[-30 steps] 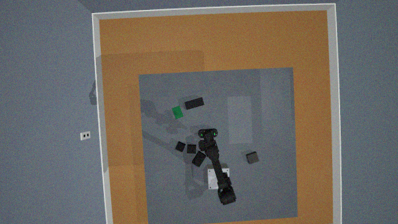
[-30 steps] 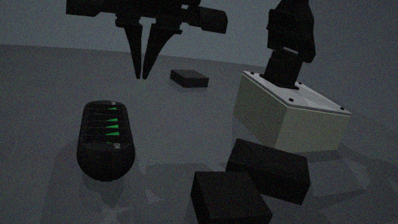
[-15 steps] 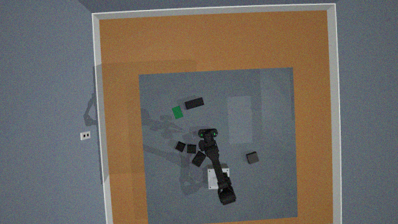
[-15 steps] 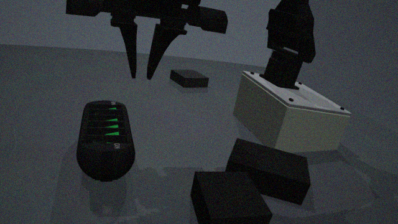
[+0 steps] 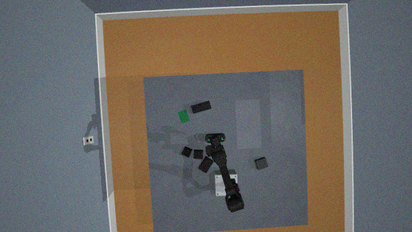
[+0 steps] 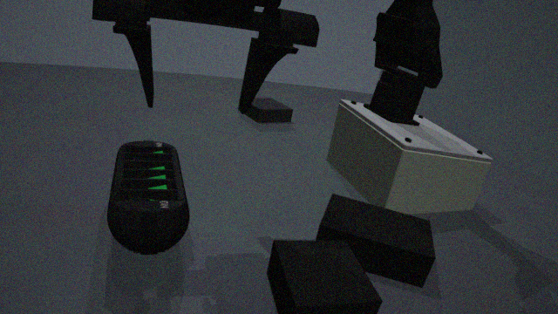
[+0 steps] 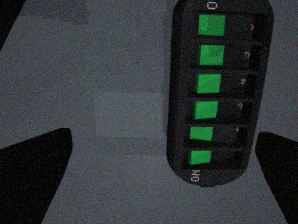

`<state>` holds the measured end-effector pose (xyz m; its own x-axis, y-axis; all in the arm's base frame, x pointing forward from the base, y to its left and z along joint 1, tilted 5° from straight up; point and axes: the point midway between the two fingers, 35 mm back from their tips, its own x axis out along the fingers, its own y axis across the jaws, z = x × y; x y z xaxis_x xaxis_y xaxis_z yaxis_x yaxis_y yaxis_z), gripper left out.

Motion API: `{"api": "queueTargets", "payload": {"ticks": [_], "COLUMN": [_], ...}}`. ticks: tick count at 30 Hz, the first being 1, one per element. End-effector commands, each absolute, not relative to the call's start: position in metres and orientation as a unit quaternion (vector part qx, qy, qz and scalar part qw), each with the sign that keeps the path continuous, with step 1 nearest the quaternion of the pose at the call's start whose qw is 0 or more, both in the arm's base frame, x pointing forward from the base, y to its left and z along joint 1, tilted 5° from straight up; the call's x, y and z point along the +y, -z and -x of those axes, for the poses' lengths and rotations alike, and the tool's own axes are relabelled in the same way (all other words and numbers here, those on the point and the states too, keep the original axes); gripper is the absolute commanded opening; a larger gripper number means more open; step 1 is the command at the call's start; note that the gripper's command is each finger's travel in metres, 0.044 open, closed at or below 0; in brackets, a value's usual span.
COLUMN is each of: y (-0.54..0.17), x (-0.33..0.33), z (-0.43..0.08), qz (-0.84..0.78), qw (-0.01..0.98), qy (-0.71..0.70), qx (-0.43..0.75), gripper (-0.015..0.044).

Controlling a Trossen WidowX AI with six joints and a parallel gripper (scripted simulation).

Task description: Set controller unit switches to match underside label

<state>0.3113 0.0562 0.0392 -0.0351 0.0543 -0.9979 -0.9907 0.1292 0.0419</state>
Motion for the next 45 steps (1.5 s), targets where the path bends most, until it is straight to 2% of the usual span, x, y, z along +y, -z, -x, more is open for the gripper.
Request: {"api": "queueTargets", "payload": {"ticks": [1, 15, 33, 45], "y": [-0.039, -0.029, 0.007, 0.022], "x": [0.058, 0.074, 0.093, 0.096], "z": [-0.317, -0.368, -0.412, -0.417], "qz": [0.440, 0.409, 0.367, 0.361], "qw": [0.532, 0.504, 0.464, 0.459], "qy": [-0.492, -0.522, -0.558, -0.563], "qx": [0.530, 0.553, 0.582, 0.586], "gripper": [0.0361, 0.0000, 0.0000, 0.0000]}}
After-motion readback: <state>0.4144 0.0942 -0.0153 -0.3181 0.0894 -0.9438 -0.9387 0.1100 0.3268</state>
